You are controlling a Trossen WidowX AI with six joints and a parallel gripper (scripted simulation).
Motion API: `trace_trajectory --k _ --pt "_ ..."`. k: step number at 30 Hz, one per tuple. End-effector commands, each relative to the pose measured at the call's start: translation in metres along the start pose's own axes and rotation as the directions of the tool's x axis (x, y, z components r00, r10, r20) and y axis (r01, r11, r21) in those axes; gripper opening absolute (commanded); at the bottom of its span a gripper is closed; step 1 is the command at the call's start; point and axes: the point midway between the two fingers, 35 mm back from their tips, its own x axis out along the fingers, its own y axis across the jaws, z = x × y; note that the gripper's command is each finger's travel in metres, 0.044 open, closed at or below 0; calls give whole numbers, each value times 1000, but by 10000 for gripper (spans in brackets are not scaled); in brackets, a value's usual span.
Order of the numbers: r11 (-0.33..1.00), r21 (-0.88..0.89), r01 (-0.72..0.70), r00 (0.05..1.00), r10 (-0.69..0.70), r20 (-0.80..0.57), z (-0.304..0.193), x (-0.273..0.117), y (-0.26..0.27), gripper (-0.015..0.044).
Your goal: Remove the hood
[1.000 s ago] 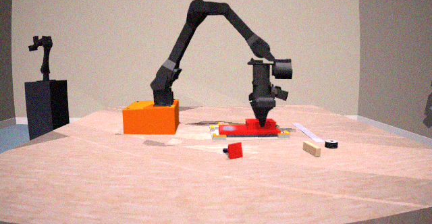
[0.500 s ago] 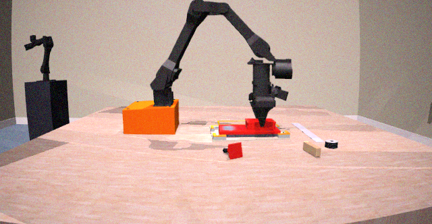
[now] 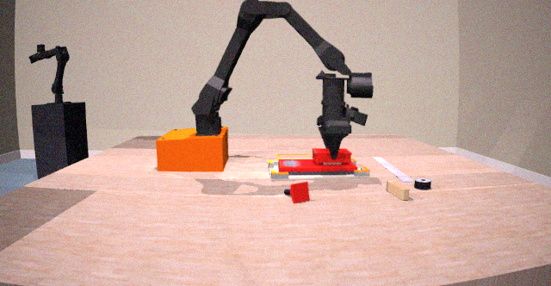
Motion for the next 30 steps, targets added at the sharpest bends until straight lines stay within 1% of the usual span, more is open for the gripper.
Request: trace_trajectory --k 1,25,30 --pt "1000 2 2 1000 -2 11 2 -7 0 0" --pt "1000 2 2 1000 -2 11 1 -22 0 0" --pt "1000 2 2 1000 -2 11 2 -38 0 0"
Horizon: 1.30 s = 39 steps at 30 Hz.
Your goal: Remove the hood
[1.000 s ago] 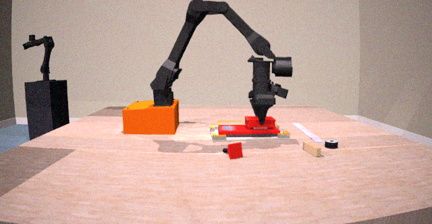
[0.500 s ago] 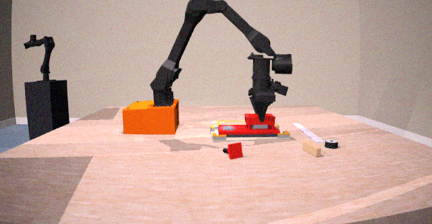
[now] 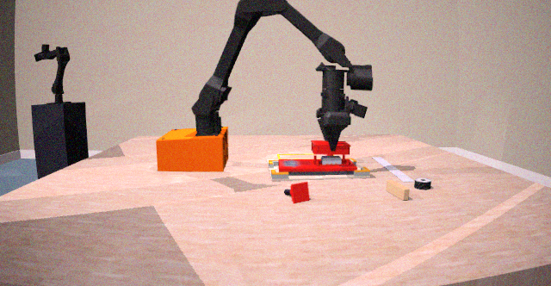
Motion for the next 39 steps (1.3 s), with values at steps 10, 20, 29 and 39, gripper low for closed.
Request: trace_trajectory --k 10,20,29,39 --pt "1000 0 2 1000 -2 14 3 -33 2 0" --pt "1000 1 -1 1000 1 18 5 -35 45 0" --pt "1000 2 -4 1000 4 20 2 -37 84 0" --pt "1000 3 -7 1000 7 21 -6 -39 126 0"
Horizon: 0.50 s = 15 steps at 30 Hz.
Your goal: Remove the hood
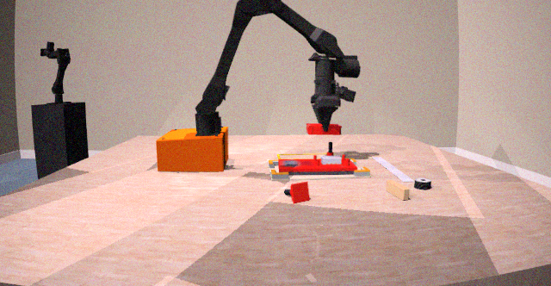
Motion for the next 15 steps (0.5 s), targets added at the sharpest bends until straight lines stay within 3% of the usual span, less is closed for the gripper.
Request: trace_trajectory --k 1,15 --pt "1000 4 -8 1000 8 11 -4 -4 18 0" --pt "1000 5 -12 1000 12 11 -24 -6 74 0"
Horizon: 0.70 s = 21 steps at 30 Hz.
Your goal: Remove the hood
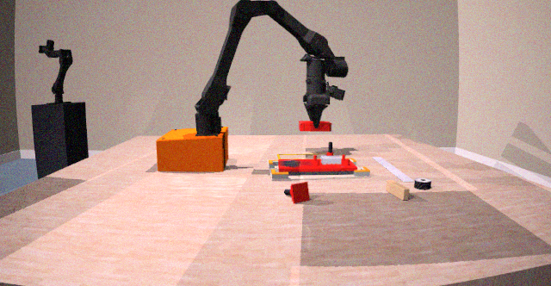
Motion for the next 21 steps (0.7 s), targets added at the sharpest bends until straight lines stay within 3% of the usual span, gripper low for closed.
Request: trace_trajectory --k 1,21 --pt "1000 4 -10 1000 10 9 -7 -4 17 0" --pt "1000 4 -11 1000 11 9 -19 1 41 0"
